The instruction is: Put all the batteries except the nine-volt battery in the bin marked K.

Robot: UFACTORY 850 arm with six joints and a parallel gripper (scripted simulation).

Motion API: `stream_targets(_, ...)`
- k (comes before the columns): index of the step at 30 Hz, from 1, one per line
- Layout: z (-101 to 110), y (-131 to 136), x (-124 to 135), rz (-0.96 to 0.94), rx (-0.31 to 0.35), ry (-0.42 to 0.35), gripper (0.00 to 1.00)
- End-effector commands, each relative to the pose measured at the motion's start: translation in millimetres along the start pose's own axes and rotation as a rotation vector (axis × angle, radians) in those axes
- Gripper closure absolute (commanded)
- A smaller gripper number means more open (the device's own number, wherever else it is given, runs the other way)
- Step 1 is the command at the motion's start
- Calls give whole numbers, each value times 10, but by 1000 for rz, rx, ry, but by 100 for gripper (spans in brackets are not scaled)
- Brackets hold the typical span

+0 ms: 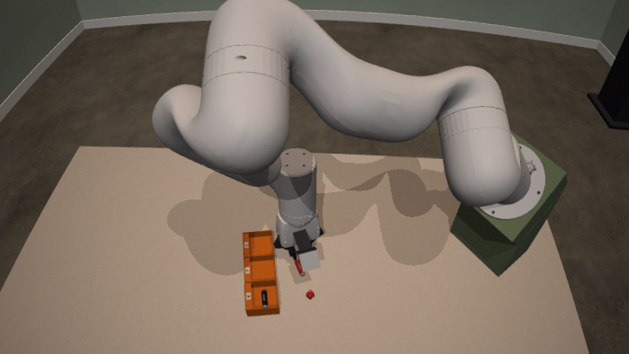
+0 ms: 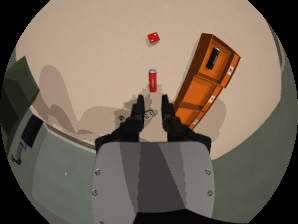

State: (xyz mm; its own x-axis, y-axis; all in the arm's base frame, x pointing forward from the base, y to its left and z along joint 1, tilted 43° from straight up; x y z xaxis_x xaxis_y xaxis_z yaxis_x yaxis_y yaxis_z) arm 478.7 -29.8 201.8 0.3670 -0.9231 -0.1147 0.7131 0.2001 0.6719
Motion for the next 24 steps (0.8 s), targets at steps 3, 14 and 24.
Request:
stream_targets(3, 2, 7, 0, 0, 1, 0, 72)
stream_targets(14, 2, 9, -1, 0, 1, 0, 72)
stream_targets(24, -37, 10, -2, 0, 1, 0, 72)
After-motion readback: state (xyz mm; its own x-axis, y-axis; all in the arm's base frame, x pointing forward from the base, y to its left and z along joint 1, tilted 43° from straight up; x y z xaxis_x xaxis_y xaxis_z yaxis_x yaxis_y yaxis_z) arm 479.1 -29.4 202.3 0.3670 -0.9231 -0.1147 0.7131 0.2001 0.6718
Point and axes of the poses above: the point where the finger pads meet when closed, its own z axis back along the fingers, its own y axis across the jaws, x = y × z, the point moved 9 cm from there along z, back along the fingers, and after that the axes turned 4 degrees about z, right-handed, at the moved point
